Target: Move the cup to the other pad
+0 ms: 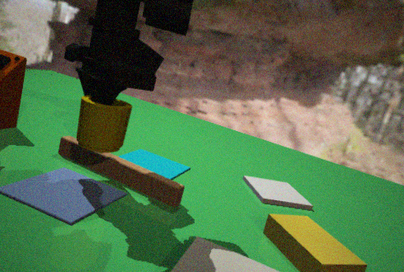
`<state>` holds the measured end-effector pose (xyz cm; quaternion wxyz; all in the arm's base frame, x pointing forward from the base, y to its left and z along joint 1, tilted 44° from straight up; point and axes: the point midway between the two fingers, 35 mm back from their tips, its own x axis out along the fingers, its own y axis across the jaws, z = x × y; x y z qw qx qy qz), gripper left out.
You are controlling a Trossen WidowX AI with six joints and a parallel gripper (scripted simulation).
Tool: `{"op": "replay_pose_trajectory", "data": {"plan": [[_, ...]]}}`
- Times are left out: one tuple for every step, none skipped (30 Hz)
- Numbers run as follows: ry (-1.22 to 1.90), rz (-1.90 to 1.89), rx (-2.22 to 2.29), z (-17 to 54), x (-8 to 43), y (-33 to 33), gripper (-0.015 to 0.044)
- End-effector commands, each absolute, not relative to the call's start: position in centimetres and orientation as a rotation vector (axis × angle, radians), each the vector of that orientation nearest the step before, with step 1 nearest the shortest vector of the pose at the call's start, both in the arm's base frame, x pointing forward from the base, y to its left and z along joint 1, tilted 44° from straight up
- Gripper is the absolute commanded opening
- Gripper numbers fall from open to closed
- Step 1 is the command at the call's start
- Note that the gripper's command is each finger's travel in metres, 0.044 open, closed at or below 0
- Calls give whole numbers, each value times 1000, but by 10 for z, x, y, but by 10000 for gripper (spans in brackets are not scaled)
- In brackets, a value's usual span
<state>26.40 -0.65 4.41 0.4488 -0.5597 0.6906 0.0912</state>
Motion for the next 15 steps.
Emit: {"op": "replay_pose_trajectory", "data": {"plan": [[1703, 225, -1379, 37, 268, 2, 0], [1703, 225, -1379, 36, 268, 4, 0], [1702, 225, -1379, 34, 268, 5, 0], [1702, 225, -1379, 33, 268, 7, 0], [1702, 225, -1379, 32, 269, 9, 0], [1702, 225, -1378, 30, 269, 10, 0], [1702, 225, -1378, 29, 269, 12, 0], [1702, 225, -1378, 27, 269, 13, 0], [1702, 225, -1378, 26, 270, 15, 0], [1702, 225, -1378, 24, 270, 17, 0], [1702, 225, -1378, 23, 270, 18, 0], [1702, 225, -1378, 21, 270, 20, 0], [1701, 225, -1378, 20, 271, 22, 0], [1701, 225, -1378, 18, 271, 23, 0], [1701, 225, -1378, 17, 271, 25, 0]]}}
